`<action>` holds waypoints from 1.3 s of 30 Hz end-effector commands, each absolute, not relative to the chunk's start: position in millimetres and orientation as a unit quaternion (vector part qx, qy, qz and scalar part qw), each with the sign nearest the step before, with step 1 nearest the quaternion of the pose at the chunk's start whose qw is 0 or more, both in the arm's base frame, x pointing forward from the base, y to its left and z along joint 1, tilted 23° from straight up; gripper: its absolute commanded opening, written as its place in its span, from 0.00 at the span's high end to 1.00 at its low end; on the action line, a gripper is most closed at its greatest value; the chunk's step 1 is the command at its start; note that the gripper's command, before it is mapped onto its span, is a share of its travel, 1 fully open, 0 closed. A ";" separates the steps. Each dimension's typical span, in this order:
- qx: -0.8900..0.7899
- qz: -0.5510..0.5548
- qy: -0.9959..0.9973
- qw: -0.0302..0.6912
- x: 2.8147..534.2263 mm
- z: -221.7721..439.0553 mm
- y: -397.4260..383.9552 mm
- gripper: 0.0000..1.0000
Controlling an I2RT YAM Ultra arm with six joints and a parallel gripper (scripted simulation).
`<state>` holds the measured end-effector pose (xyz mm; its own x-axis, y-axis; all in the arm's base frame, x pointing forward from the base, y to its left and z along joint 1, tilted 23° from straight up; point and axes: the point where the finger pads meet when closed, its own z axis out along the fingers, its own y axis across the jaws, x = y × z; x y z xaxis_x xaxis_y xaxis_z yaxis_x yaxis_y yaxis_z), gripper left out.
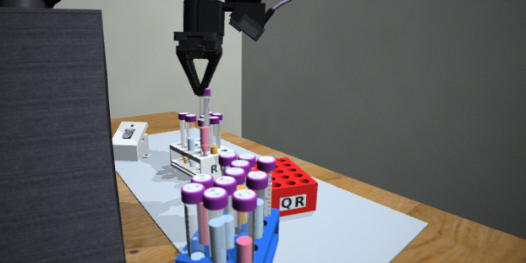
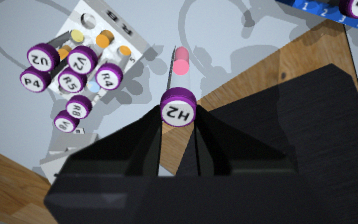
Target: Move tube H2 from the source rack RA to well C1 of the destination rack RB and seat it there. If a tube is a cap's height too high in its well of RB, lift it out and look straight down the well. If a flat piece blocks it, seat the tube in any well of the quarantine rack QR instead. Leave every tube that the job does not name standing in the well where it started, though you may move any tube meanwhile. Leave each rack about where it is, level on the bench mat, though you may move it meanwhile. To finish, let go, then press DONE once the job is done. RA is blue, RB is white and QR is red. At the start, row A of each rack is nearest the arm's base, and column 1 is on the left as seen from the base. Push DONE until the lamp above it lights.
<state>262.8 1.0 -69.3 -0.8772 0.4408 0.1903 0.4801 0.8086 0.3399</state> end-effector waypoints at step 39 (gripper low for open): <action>-0.256 -0.191 -0.947 0.038 224.5 -25.2 98.5 1.00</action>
